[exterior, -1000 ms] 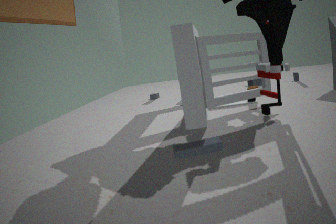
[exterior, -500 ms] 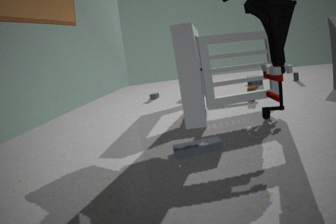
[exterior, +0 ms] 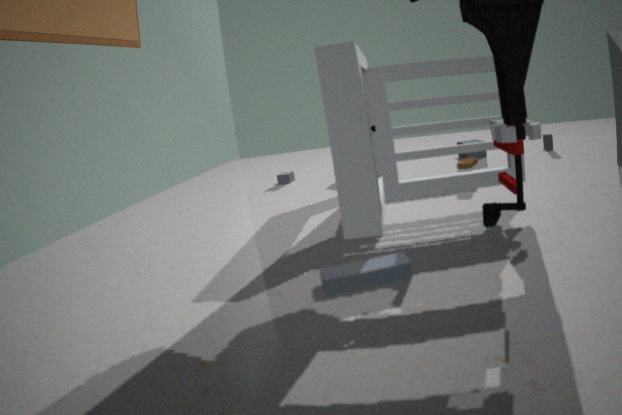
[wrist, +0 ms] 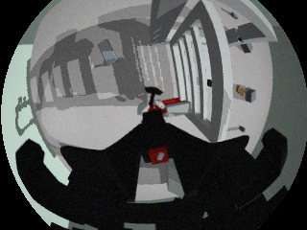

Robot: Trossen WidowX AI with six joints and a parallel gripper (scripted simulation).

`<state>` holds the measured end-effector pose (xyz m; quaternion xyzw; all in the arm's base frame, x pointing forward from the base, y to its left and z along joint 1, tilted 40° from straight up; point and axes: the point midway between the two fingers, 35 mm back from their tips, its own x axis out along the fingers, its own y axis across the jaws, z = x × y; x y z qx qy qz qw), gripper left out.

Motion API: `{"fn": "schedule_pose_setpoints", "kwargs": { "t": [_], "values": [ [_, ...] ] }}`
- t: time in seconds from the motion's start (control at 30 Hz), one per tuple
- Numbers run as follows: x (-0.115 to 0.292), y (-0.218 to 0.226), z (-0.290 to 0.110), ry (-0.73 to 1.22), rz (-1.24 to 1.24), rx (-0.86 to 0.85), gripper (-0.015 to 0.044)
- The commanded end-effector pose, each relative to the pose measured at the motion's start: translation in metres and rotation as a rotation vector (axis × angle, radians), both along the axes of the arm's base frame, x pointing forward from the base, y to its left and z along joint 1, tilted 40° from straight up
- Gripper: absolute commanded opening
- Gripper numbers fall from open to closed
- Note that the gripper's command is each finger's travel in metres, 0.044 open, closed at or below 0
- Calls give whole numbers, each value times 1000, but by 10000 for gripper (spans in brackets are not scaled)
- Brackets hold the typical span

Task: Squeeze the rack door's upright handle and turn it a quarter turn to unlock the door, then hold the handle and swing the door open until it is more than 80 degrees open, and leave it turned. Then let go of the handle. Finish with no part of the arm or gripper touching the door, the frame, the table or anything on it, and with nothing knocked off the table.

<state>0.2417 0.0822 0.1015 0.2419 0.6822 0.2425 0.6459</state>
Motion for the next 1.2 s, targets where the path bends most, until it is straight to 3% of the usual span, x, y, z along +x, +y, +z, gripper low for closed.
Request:
{"fn": "schedule_pose_setpoints", "kwargs": {
  "t": [0.0, 0.17, 0.53, 1.17],
  "values": [
    [1, 2, 1, 3, -7, 3, 17],
    [1, 2, 1, 3, -7, 3, 17],
    [1, 2, 1, 3, -7, 3, 290],
    [4, -15, 20, -2, -4, -1, 290]
  ]
}}
